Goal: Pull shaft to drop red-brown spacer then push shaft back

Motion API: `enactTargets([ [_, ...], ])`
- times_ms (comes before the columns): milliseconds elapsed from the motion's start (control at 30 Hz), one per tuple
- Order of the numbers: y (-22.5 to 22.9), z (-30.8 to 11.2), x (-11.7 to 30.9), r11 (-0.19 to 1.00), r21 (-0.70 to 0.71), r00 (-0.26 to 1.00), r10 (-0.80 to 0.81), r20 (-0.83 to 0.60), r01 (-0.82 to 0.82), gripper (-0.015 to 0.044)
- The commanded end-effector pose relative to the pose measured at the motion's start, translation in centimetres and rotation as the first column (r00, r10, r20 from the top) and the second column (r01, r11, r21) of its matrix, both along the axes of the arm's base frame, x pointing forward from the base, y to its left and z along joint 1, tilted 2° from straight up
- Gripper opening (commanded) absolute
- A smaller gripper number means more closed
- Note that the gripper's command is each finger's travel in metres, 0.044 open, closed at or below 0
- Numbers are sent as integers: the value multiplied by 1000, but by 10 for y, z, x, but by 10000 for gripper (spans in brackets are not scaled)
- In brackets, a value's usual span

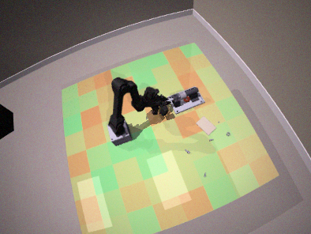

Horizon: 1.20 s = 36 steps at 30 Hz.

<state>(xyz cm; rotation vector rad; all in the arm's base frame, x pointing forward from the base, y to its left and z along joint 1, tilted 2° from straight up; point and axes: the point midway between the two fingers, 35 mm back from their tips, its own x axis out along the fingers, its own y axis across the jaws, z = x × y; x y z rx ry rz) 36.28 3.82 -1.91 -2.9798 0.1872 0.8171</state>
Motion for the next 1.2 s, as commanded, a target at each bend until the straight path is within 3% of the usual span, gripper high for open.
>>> enactTargets([
  [0,-1,0,2,1000,-2,1000,0,1,0,0],
  [1167,-2,0,14,1000,-2,1000,0,2,0,0],
])
